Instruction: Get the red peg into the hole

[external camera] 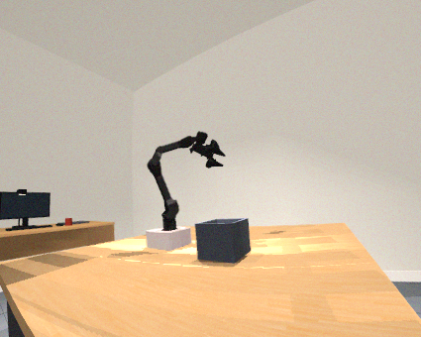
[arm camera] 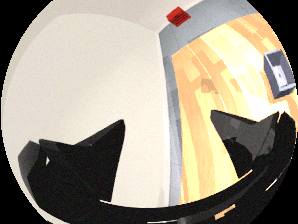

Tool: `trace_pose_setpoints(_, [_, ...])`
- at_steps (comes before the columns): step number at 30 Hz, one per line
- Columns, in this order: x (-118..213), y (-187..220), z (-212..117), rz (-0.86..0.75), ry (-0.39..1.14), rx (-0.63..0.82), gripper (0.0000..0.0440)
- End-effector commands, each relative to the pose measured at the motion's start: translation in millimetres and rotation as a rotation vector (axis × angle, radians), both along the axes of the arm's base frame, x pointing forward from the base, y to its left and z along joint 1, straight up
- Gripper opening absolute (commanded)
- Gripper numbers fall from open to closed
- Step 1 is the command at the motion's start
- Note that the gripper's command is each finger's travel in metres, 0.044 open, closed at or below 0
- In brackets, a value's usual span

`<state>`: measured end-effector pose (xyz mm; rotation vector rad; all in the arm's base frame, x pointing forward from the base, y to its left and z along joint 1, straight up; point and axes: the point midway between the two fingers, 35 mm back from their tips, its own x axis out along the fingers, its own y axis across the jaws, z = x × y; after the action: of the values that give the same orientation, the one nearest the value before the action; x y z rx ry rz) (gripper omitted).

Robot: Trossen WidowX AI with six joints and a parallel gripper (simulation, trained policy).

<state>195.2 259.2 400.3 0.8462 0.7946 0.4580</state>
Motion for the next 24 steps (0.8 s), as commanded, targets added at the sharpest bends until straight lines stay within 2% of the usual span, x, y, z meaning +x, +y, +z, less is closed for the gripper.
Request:
trace_pose_setpoints(1, [12.4, -3.0, -34.1, -0.06, 0.118, -0.039, 0.044])
trace_pose_setpoints(12, [34.9, -32.5, -118.6, -0.265, 0.448, -0.113, 0.044])
trace_pose_setpoints(24, [32.0, -70.7, -190.9, -0.475, 0.765, -0.163, 0.044])
